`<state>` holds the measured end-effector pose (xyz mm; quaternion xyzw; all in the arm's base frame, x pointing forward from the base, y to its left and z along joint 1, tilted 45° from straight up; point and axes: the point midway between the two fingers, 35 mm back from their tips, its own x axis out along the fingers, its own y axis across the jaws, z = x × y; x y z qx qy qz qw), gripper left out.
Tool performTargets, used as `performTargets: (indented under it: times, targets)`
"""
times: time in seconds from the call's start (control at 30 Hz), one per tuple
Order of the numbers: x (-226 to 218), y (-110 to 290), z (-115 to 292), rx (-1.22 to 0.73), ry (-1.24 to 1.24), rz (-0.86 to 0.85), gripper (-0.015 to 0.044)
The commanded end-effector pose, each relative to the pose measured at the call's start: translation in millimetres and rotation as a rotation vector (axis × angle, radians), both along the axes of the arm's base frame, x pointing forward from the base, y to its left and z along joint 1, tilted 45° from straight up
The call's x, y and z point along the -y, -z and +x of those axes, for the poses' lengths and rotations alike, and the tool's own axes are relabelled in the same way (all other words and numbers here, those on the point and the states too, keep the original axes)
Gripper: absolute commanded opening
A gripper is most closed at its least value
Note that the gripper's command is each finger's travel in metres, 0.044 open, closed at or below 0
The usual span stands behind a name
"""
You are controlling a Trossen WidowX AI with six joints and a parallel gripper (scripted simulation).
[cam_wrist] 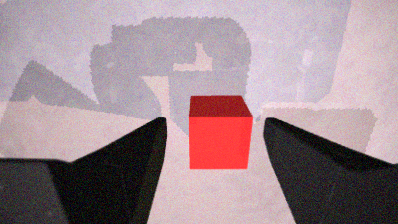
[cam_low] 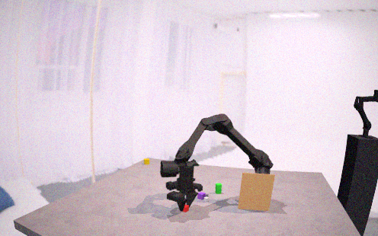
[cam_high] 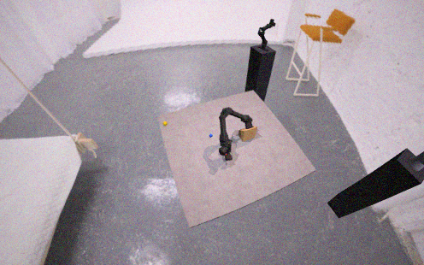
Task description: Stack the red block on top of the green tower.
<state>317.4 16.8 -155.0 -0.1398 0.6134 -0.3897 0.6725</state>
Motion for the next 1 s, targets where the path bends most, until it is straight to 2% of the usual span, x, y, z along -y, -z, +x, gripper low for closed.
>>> performTargets:
  times: [0.0,0.07,0.3,0.37,0.97]
  targets:
    - [0,0,0,-0.002,-0.004,-0.002,0.0151]
    - [0,0,0,-0.002,-0.004,-0.002,0.0099]
    - [0,0,0,-0.002,-0.004,-0.002,0.0052]
    - [-3,-3,0,-0.002,-0.004,-0.002,0.0000]
    - [-75,-76,6,-0.003,-0.004,0.003,0.0000]
